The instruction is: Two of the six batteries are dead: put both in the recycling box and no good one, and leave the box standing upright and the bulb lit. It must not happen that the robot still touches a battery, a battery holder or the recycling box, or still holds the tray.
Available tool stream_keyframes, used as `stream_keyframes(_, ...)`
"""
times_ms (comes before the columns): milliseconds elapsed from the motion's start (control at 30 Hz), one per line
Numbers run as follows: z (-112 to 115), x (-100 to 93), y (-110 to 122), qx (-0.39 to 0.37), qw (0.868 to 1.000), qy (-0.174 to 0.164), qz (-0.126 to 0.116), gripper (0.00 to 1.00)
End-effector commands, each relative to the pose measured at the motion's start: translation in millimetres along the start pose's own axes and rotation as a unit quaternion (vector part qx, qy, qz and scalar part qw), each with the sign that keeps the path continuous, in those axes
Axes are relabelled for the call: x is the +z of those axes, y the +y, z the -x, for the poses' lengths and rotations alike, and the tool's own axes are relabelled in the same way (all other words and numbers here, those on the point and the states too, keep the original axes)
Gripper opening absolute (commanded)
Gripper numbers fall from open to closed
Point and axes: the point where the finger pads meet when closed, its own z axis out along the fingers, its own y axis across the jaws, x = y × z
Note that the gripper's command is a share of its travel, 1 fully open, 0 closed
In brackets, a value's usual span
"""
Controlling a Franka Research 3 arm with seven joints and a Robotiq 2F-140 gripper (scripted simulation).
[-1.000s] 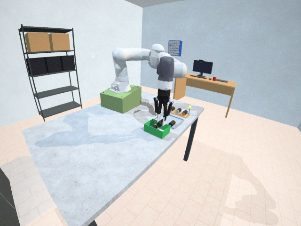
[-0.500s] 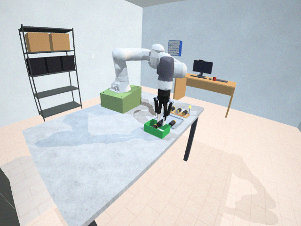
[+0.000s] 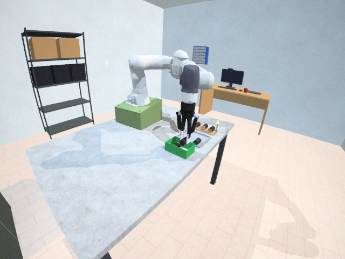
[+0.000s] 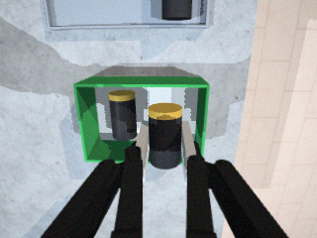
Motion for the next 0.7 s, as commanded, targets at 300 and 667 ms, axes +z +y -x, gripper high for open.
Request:
stream_keyframes(300, 1.8, -1.0, 4.0, 0.005, 1.0, -0.002, 0.002, 0.16)
stream_keyframes(667, 1.8, -1.0, 4.1, 0.005, 1.0, -0.002, 0.002, 0.16)
